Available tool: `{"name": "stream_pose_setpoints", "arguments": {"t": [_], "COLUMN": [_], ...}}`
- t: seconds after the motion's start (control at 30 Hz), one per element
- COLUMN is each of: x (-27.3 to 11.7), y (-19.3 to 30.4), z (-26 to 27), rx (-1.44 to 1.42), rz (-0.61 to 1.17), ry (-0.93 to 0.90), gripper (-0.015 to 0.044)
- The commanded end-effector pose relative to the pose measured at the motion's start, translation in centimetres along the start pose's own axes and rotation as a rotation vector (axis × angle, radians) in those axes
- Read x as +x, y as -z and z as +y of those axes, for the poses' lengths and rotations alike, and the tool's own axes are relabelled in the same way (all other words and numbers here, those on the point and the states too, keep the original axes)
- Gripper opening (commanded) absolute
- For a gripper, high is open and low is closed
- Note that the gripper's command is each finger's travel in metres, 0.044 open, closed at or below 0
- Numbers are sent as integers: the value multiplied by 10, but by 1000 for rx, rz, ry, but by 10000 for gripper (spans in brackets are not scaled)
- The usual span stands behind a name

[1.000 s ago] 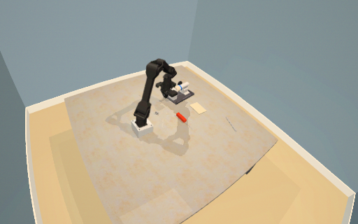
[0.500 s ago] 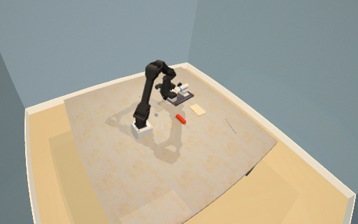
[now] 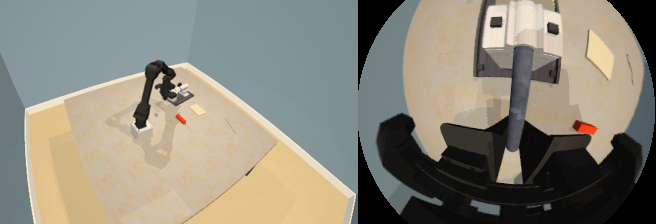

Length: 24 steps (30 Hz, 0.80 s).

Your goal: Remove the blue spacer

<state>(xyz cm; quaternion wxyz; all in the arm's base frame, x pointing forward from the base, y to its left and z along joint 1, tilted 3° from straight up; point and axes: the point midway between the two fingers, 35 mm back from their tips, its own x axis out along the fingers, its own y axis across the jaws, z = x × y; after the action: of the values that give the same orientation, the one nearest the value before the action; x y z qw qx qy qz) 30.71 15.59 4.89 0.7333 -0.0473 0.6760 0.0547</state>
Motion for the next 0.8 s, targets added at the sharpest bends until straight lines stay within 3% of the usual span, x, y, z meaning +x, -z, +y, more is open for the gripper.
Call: {"name": "stream_pose_setpoints", "arguments": {"t": [0.0,0.77], "x": [0,0], "y": [1,4], "z": [0,0], "rx": [2,2], "rz": [1,1], "ry": [0,0], "gripper": [0,0]}}
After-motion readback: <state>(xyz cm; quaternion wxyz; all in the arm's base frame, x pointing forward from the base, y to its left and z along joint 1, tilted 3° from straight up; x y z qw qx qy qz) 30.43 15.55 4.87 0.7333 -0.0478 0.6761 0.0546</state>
